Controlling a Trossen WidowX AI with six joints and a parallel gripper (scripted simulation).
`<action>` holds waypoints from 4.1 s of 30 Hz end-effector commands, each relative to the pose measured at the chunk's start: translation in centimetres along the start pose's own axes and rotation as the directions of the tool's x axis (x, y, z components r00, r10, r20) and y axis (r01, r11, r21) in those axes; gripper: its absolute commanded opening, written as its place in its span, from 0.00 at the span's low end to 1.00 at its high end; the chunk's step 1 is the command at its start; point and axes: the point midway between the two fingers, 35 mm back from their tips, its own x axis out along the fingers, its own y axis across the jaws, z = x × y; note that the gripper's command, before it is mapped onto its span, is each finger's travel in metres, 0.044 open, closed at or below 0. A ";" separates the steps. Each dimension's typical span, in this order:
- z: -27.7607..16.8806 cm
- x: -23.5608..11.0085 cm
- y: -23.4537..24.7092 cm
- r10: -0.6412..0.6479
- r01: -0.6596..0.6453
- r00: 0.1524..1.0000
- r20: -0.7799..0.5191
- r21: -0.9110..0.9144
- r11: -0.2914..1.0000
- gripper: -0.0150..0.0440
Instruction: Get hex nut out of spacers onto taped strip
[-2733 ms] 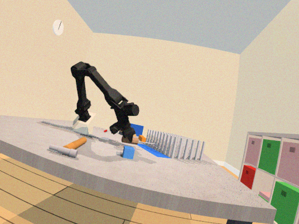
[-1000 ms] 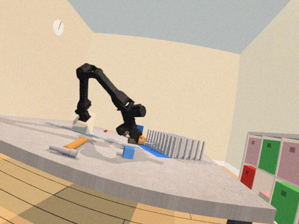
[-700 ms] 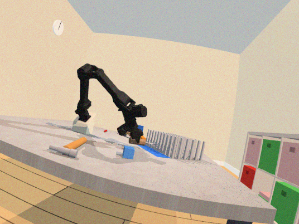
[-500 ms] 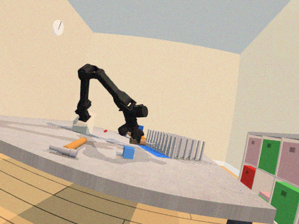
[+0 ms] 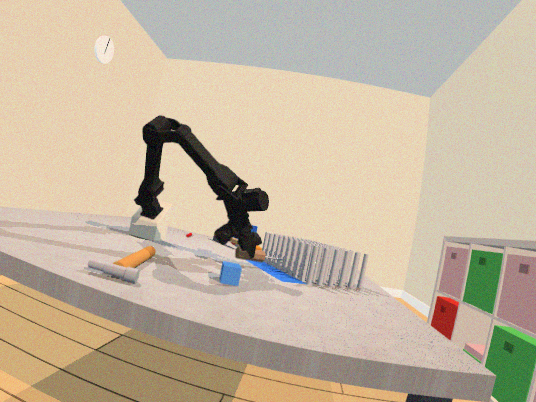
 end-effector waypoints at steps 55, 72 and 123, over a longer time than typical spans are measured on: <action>-1.9 2.9 0.1 0.004 -0.004 1.000 -0.008 -0.007 1.000 0.25; -1.2 2.7 0.2 0.005 -0.005 1.000 -0.008 -0.006 1.000 0.25; 2.2 0.8 0.2 0.008 -0.008 1.000 0.009 -0.009 1.000 0.25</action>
